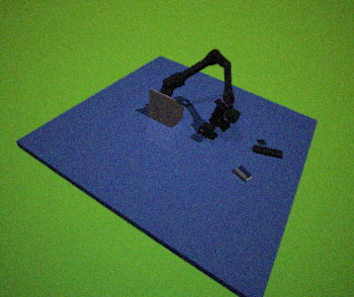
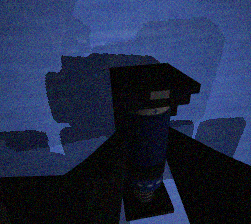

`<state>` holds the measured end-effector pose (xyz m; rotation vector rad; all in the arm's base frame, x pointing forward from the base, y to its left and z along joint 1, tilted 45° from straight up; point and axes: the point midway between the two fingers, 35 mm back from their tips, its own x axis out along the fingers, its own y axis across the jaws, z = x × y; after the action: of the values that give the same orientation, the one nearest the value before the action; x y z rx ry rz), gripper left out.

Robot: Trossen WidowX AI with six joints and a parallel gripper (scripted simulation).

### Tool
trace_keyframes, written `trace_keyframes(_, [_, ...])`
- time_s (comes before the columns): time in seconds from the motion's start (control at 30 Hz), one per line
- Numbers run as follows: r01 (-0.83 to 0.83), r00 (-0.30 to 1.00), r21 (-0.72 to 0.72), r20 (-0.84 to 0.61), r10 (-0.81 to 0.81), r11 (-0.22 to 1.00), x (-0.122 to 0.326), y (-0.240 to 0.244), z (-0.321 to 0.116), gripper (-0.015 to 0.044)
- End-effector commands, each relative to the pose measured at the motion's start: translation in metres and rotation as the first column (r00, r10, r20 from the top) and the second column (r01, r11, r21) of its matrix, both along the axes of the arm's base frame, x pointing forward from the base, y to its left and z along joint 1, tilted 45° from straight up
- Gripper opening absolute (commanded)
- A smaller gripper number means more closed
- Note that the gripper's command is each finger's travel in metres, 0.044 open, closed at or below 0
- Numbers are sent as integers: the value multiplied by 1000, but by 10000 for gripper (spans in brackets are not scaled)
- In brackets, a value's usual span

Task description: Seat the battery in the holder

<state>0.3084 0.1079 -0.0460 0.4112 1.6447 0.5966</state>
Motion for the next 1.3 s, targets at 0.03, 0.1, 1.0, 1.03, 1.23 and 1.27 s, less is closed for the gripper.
trace_keyframes(0.03, [-3, 1000, 0, 0, 3, 1000, 1, 0, -1, 86])
trace_keyframes(0.1, [-3, 1000, 0, 0, 3, 1000, 1, 0, -1, 138])
trace_keyframes(1.0, [0, 1000, -4, -1, 0, 1000, 2, -65, 61, 440])
trace_keyframes(1.03, [0, 1000, -5, -1, 0, 1000, 1, -67, 59, 440])
trace_keyframes(1.23, [0, 1000, -5, -1, 0, 1000, 0, -67, 59, 440])
trace_keyframes(1.27, [0, 1000, -5, -1, 0, 1000, 0, -67, 59, 440])
